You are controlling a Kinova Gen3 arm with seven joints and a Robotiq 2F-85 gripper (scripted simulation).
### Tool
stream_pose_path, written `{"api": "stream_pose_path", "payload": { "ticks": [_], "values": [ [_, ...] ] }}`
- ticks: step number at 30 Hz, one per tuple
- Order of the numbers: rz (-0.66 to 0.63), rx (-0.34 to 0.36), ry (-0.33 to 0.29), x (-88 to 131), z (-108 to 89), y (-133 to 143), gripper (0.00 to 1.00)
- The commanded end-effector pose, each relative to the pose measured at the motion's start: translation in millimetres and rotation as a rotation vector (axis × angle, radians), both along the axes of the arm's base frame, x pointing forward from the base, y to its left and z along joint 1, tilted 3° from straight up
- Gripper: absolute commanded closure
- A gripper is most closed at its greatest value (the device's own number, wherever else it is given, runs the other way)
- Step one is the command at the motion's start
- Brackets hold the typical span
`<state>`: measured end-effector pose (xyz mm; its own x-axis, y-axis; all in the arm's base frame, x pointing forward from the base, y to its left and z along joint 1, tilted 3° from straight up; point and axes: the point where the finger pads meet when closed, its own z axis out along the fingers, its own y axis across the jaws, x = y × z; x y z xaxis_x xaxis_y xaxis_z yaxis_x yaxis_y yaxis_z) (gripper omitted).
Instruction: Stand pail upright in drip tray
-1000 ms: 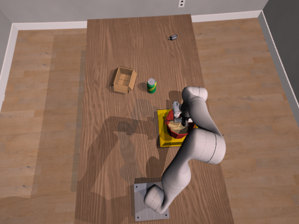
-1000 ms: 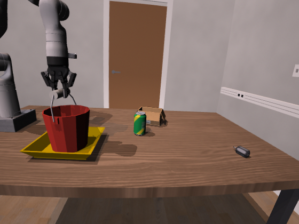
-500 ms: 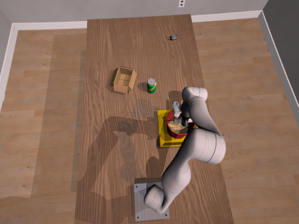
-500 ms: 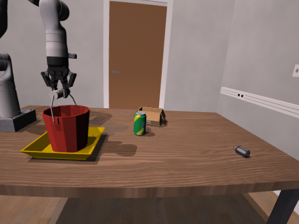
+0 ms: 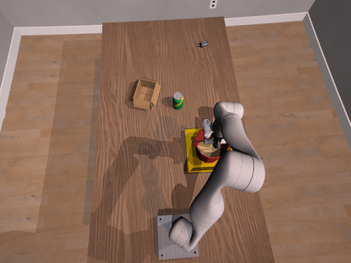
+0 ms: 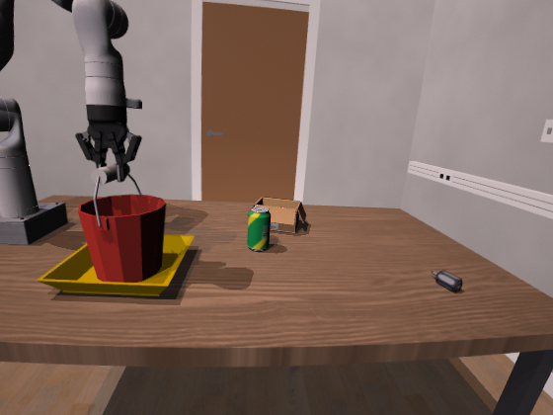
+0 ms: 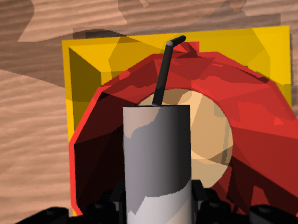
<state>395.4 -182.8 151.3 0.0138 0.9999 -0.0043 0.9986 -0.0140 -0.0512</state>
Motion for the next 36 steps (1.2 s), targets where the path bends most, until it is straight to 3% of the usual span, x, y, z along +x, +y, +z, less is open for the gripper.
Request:
{"api": "stream_pose_path", "payload": {
  "ticks": [1,12,13,36],
  "values": [
    [0.000,-0.001,-0.002,0.5,0.8,-0.2,0.90],
    [0.000,-0.001,-0.002,0.5,0.8,-0.2,0.90],
    [0.000,-0.001,-0.002,0.5,0.8,-0.2,0.00],
    [0.000,-0.001,-0.002,0.5,0.8,-0.2,0.00]
  ]
}}
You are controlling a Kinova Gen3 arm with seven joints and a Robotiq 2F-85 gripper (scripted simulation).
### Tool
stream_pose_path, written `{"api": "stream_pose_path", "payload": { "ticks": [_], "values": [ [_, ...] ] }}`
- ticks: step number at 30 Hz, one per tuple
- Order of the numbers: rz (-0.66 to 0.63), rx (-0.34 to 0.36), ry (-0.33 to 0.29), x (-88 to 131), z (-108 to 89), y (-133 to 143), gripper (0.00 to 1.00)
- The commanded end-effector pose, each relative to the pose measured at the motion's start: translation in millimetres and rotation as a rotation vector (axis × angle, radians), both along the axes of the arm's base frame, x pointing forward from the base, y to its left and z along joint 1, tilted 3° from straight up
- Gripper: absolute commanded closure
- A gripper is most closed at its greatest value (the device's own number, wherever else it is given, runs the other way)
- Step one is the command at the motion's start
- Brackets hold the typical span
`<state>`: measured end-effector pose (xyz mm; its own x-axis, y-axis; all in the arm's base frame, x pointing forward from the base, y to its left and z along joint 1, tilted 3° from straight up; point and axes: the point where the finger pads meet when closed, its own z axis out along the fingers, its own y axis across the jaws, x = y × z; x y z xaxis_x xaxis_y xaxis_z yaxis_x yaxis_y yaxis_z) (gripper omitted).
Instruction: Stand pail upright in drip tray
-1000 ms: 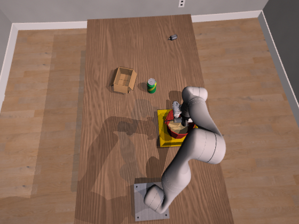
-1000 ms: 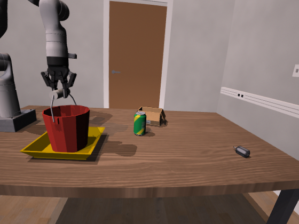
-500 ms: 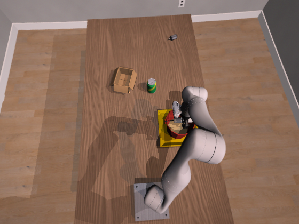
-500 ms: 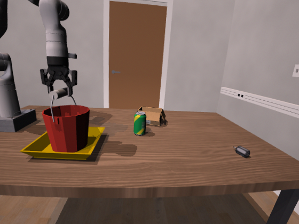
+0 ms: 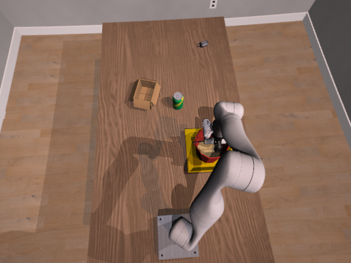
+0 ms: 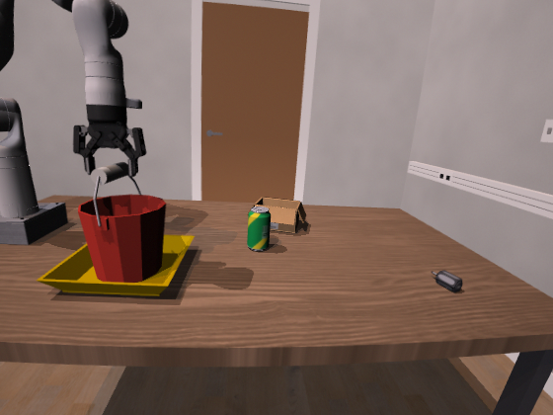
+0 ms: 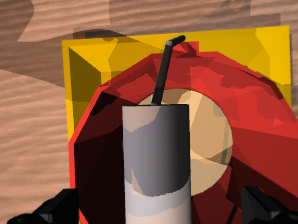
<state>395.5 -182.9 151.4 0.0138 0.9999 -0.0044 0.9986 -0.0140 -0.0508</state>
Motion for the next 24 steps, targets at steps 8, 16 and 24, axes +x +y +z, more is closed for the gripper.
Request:
{"api": "stream_pose_path", "payload": {
  "ticks": [8,16,24],
  "values": [
    [0.000,-0.001,-0.002,0.4,0.7,-0.1,0.00],
    [0.000,-0.001,-0.002,0.5,1.4,-0.1,0.00],
    [0.000,-0.001,-0.002,0.7,6.6,-0.1,0.00]
  ]
}}
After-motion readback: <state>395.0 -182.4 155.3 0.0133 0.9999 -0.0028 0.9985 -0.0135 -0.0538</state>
